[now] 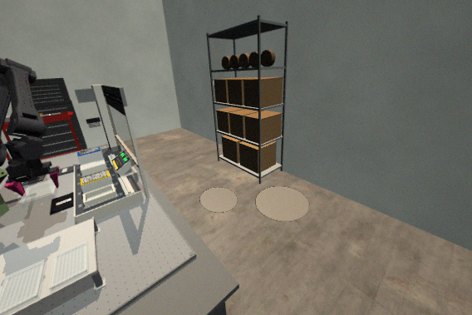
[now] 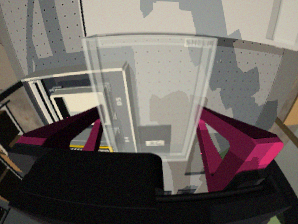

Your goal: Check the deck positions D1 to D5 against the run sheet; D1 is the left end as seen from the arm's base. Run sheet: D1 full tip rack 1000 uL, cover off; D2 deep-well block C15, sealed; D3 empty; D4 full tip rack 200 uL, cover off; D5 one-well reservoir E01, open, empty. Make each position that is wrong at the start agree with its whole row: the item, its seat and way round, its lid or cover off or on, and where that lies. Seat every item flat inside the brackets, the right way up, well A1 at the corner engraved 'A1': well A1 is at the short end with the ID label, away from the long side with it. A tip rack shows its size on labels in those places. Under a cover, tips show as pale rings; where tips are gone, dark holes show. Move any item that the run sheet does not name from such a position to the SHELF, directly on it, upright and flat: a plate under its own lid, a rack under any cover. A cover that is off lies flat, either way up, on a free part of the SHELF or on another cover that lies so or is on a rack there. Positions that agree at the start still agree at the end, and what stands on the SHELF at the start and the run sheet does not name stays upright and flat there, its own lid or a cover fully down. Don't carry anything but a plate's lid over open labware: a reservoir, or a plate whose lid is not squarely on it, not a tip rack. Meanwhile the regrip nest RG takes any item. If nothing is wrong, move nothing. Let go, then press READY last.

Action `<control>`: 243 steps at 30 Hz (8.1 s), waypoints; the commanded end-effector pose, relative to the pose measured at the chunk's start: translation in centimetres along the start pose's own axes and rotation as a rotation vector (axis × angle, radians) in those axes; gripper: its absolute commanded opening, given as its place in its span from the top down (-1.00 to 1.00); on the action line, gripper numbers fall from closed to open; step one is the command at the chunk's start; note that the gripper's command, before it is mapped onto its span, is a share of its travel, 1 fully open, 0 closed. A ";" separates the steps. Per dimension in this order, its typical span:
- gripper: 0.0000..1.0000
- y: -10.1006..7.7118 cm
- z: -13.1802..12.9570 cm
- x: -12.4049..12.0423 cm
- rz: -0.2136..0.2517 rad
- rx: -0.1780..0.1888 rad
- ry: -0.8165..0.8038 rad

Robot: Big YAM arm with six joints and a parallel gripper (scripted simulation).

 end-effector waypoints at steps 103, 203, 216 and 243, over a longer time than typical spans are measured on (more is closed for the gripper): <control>1.00 0.0 2.4 14.5 -0.017 -0.016 -0.020; 1.00 0.2 2.2 14.4 -0.011 -0.017 -0.017; 1.00 1.8 2.8 13.9 0.007 -0.007 -0.008; 1.00 5.7 2.9 13.7 0.007 -0.007 -0.007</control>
Point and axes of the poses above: the point where the finger pads meet when closed, its own y axis out along the fingers, its own z axis across the jaws, x = y × z, the point moved 3 cm from there along -y, back along the fingers, and after that the axes turned 13 degrees about -y, right-handed, at the moved point
